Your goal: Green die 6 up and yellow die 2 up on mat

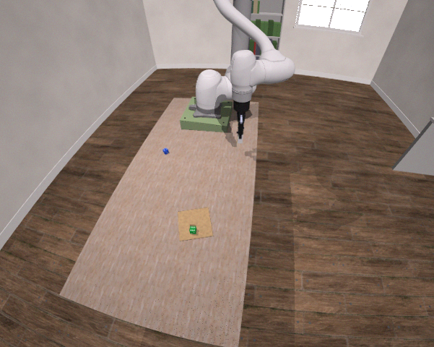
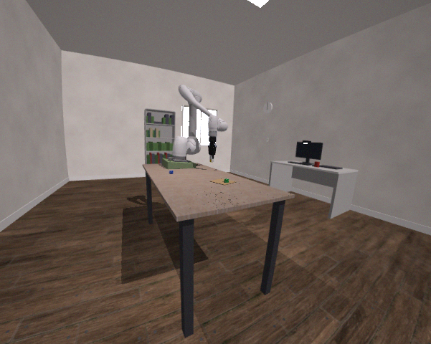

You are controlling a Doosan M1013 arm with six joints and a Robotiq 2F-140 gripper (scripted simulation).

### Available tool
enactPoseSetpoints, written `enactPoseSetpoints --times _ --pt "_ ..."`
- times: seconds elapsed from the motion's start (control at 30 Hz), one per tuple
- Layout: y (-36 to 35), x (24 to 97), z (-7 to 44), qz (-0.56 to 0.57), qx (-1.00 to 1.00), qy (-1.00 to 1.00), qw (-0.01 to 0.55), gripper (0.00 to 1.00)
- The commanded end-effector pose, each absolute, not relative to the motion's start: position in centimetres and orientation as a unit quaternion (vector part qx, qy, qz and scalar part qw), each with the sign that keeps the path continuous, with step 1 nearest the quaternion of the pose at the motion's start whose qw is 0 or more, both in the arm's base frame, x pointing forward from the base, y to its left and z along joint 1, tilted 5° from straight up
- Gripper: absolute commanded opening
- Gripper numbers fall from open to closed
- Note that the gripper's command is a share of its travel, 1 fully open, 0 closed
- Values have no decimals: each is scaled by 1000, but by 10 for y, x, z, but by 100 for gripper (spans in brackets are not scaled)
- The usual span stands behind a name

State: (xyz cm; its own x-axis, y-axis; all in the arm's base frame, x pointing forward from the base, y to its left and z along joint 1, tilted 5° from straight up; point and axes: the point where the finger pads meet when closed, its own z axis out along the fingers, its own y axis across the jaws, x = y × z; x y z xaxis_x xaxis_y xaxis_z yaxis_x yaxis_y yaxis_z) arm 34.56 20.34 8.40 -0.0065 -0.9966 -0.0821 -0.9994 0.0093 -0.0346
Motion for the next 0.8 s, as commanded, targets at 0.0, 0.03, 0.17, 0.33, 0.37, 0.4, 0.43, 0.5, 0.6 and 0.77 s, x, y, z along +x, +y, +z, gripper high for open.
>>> enactPoseSetpoints --times 0.0,0.03,0.17,0.33,0.37,0.4,0.43,0.5,0.6,0.77 --pt "203 345 83 38 -704 706 59 21" --pt "202 345 83 47 -704 706 69 21" --pt "200 345 81 98 -698 699 121 21" --pt "197 345 80 139 -691 690 161 21" --pt "197 345 80 147 -690 688 170 21" --pt "197 345 80 147 -690 688 170 21" --pt "197 345 80 147 -690 688 170 21" --pt "195 345 79 168 -685 683 191 21" --pt "194 345 78 196 -678 674 218 21" --pt "191 345 76 231 -667 662 252 21"
